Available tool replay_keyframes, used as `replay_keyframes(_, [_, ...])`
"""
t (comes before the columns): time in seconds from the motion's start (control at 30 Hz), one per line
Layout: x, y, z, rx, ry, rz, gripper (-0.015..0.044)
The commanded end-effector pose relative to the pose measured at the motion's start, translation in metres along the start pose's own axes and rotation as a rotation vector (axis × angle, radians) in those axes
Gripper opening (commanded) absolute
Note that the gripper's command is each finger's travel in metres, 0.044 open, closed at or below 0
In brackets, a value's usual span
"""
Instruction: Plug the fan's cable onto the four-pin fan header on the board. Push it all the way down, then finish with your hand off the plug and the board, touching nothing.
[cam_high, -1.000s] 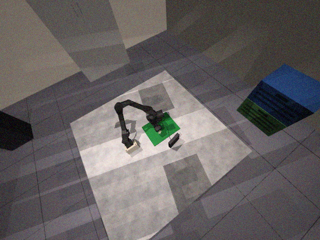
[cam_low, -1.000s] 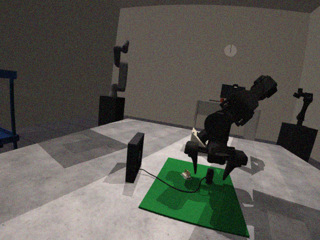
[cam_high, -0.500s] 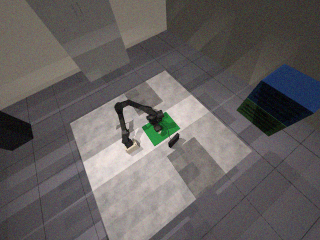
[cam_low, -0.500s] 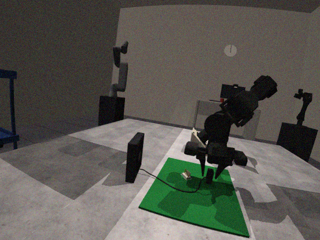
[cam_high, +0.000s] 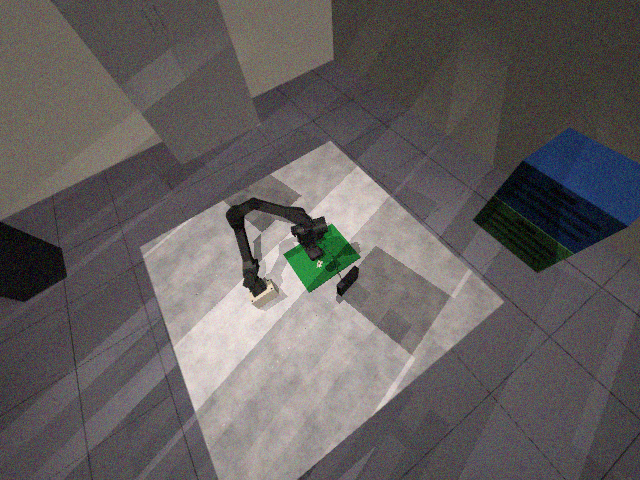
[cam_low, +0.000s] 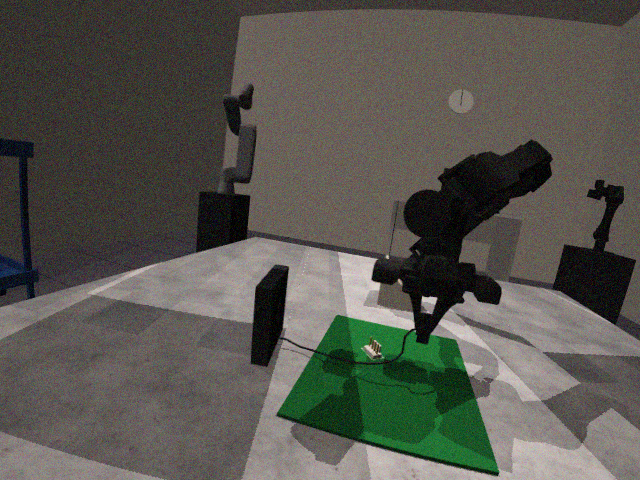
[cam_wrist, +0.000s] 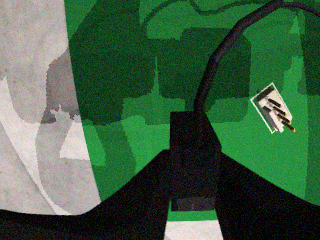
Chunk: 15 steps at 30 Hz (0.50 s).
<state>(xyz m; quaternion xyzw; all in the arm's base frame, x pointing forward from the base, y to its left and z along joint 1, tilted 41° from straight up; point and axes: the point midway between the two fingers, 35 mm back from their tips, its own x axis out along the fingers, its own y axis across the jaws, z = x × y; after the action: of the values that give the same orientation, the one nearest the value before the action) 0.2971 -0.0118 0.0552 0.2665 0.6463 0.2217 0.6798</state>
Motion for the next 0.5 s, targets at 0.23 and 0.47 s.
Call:
replay_keyframes(0.23, [-0.007, -0.004, 0.001, 0.181, 0.004, -0.003, 0.0])
replay_keyframes(0.47, [-0.007, -0.011, 0.003, 0.422, 0.003, -0.004, 0.0])
